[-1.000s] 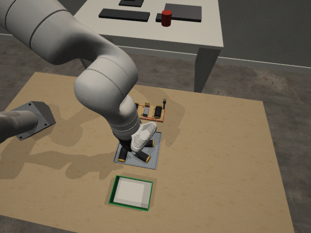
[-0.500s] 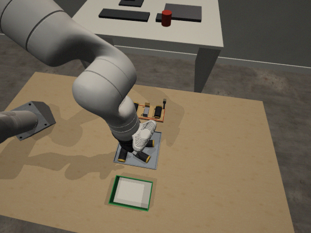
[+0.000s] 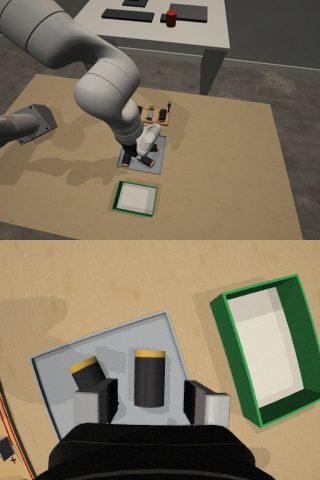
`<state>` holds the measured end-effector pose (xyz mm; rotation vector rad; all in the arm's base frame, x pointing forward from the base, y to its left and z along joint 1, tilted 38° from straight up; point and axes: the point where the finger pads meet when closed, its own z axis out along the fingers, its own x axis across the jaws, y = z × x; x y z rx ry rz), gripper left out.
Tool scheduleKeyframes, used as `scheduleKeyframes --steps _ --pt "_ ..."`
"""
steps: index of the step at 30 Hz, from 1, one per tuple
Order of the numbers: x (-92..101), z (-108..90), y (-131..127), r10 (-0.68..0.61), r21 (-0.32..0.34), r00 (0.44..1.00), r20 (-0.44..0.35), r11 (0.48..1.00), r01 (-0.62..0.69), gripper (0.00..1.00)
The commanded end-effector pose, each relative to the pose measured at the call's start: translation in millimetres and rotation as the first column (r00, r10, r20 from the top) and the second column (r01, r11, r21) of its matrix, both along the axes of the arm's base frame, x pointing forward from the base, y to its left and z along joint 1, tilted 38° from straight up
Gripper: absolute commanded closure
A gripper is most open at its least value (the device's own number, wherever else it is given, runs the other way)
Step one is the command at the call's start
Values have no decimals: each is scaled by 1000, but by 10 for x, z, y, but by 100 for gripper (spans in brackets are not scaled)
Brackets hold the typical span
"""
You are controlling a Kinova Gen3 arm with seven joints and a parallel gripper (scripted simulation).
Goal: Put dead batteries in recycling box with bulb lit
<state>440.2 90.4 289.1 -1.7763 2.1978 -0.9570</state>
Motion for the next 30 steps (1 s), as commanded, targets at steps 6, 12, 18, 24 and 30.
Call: scheduleKeyframes --steps 6,12,18,24,30 --pt "3 1 3 1 0 1000 1 1000 -1 10" --pt "75 -113 -52 1 0 1000 1 1000 -1 10" --pt "246 -382 -181 1 0 1000 1 1000 -1 10" --pt "355 -555 -264 1 0 1000 1 1000 -1 10" --pt "428 -670 -319 1 0 1000 1 1000 -1 10"
